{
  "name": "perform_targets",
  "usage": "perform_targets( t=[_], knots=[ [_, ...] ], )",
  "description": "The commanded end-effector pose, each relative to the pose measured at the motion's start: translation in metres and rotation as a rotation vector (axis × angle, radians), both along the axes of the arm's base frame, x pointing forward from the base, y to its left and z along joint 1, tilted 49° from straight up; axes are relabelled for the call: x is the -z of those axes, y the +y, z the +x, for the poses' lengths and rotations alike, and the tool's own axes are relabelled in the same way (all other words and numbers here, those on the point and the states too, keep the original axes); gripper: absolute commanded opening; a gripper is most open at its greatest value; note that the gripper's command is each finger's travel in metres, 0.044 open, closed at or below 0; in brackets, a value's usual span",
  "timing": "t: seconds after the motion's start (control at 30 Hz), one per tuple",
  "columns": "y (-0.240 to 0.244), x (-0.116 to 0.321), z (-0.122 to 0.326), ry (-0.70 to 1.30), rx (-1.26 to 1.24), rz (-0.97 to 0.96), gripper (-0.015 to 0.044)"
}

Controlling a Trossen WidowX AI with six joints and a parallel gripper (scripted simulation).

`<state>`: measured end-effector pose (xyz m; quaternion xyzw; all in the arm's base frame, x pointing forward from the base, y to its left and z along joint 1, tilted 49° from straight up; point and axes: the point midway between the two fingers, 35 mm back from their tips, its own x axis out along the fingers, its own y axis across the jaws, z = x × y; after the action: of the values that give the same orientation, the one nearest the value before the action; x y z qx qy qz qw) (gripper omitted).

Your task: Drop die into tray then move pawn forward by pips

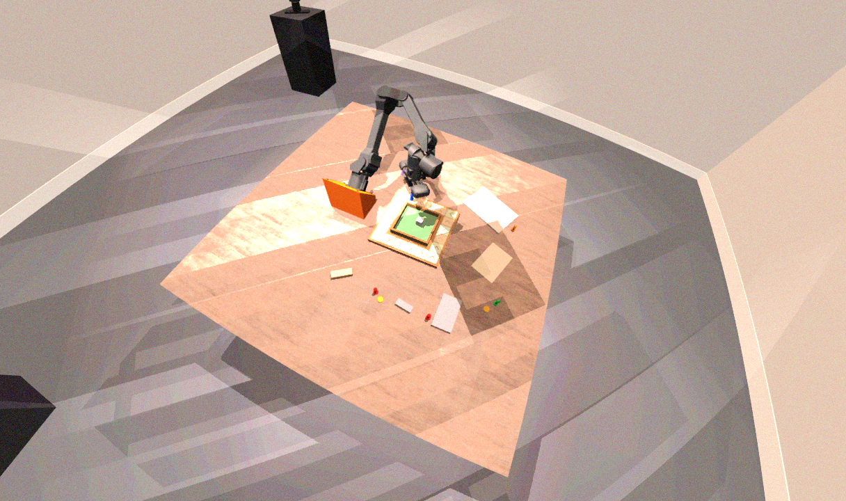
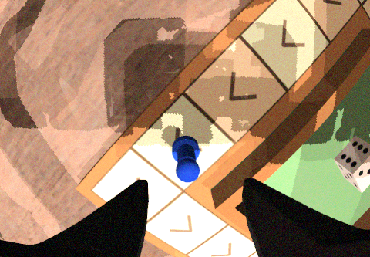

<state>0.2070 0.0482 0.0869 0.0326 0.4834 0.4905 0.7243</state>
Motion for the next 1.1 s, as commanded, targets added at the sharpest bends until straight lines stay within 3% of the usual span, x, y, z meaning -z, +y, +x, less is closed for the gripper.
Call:
perform_targets(
  t=[0.0, 0.7, 0.87, 1.07],
  knots=[
    [0.006, 0.004, -0.001, 0.005, 0.002, 0.006, 0.0200],
    [0.029, 0.024, 0.000, 0.004, 0.001, 0.010, 0.0200],
    [0.029, 0.024, 0.000, 0.004, 0.001, 0.010, 0.0069],
    [0.029, 0.024, 0.000, 0.004, 0.001, 0.010, 0.0029]
  ],
)
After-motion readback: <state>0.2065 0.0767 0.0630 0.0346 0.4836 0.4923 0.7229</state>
